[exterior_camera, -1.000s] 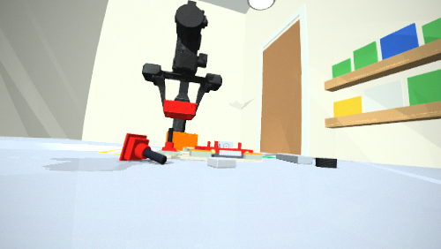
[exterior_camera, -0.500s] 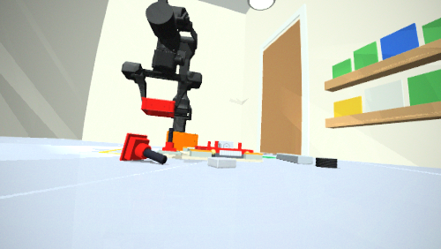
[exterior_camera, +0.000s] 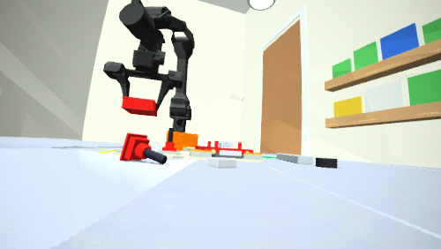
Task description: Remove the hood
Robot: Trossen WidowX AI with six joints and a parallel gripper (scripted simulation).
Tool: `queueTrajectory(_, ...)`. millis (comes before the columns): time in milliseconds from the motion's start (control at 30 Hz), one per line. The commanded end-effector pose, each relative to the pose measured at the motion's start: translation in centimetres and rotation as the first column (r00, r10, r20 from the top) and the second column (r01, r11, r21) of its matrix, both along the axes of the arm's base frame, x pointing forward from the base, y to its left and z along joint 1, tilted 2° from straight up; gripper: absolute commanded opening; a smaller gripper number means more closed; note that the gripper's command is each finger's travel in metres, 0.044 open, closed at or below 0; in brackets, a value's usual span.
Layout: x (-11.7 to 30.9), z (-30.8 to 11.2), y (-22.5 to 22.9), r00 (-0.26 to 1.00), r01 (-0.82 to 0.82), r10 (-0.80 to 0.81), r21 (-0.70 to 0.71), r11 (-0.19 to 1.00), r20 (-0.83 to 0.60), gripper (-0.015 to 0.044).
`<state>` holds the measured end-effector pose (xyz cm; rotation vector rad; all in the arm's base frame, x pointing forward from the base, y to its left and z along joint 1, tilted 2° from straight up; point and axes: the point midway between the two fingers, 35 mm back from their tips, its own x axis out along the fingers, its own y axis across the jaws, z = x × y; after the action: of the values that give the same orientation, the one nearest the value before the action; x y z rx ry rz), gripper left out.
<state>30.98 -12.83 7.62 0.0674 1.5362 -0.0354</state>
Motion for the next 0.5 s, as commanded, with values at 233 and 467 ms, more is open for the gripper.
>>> queueTrajectory(233, -0.94, -0.12, -1.52, 1.000, -0.004, 0.004, 0.002, 1.000, 0.002, 0.0000)
queueTrajectory(467, -0.88, -0.50, -1.53, 1.000, -0.004, 0.004, 0.002, 1.000, 0.002, 0.0000)
